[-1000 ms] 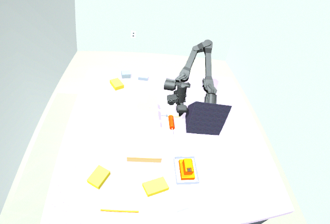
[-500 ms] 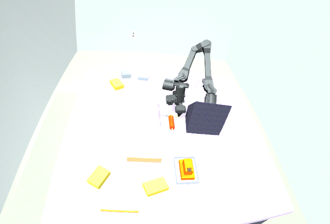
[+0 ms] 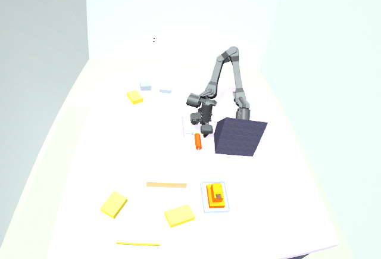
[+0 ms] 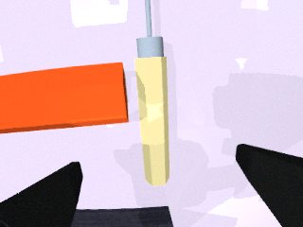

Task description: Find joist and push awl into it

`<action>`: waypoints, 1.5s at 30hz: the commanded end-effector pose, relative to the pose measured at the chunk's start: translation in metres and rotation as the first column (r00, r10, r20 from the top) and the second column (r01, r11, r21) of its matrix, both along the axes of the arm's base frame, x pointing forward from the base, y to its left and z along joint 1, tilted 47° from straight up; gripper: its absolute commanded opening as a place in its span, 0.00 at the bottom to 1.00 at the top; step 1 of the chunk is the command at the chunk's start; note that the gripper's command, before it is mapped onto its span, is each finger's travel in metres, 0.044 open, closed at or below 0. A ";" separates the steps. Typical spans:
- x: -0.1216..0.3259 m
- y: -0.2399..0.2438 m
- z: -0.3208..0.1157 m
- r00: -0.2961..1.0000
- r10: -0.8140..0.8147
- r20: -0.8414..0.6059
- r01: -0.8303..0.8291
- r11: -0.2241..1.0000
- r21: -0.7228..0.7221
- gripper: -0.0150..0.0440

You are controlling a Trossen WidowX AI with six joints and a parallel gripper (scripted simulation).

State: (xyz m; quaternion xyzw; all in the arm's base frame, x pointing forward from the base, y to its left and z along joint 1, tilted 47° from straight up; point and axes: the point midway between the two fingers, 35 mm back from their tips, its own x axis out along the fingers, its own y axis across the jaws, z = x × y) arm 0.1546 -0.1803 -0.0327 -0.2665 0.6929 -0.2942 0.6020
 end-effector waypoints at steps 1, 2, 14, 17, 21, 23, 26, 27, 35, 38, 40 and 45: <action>-0.003 -0.004 -0.006 1.000 0.004 -0.007 -0.004 1.000 0.004 1.00; -0.003 -0.005 -0.007 1.000 0.004 -0.007 -0.004 1.000 0.004 1.00; -0.006 -0.015 -0.015 1.000 0.004 -0.008 -0.004 1.000 0.000 0.96; -0.006 -0.015 -0.015 1.000 0.004 -0.008 -0.004 1.000 0.000 0.82; -0.006 -0.015 -0.015 1.000 0.004 -0.008 -0.004 1.000 0.000 0.64; -0.006 -0.015 -0.015 1.000 0.004 -0.008 -0.004 1.000 0.000 0.56; -0.006 -0.015 -0.015 1.000 0.004 -0.008 -0.004 1.000 0.000 0.42; -0.006 -0.015 -0.015 1.000 0.004 -0.008 -0.004 1.000 0.000 0.38; -0.005 -0.014 -0.014 1.000 0.004 -0.008 -0.004 1.000 0.001 0.25; -0.003 -0.010 -0.012 1.000 0.005 -0.006 -0.005 1.000 0.006 0.25; 0.000 -0.005 -0.009 1.000 0.005 -0.004 -0.005 1.000 0.012 0.25; 0.007 0.010 0.000 1.000 0.005 0.000 -0.005 1.000 0.025 0.25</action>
